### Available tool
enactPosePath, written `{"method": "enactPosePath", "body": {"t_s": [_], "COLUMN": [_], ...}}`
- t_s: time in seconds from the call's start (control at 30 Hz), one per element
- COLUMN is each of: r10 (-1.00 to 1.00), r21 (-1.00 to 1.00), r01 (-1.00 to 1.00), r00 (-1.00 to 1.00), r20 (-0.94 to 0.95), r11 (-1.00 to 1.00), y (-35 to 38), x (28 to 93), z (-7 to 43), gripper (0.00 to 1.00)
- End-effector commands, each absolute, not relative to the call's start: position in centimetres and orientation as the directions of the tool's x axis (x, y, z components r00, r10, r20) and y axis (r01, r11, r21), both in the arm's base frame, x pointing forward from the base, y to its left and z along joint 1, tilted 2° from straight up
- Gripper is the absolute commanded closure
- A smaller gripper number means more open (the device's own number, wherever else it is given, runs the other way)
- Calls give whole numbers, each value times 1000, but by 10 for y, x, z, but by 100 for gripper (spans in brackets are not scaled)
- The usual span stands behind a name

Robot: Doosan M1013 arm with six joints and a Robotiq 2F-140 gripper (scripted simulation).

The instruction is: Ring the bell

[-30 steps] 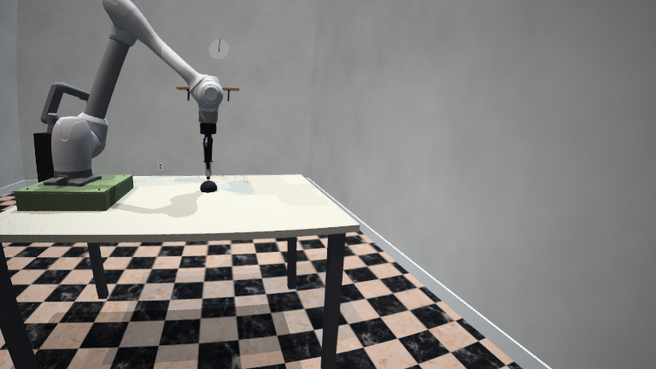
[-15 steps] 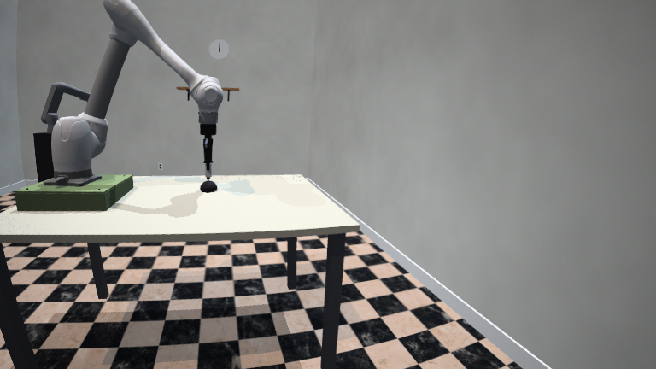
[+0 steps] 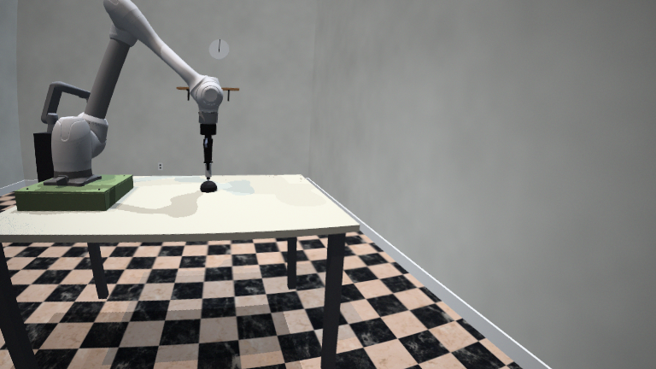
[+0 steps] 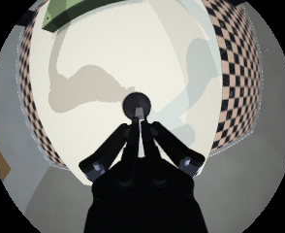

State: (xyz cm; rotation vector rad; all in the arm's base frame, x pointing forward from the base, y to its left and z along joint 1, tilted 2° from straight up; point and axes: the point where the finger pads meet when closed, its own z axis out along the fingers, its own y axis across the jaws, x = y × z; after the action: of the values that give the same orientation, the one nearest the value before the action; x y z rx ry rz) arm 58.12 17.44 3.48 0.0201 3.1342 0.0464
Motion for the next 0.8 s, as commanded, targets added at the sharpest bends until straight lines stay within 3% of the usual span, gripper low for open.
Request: {"method": "enactPosePath", "body": {"t_s": [0.0, 0.77], "r10": [13, 13], "r21": [30, 30], "r01": [13, 13], "r00": [-1000, -1000], "r20": [-7, -7], "r11": [999, 999], "y": [174, 174], "x": [581, 581], "z": [35, 31], "gripper": [100, 100]}}
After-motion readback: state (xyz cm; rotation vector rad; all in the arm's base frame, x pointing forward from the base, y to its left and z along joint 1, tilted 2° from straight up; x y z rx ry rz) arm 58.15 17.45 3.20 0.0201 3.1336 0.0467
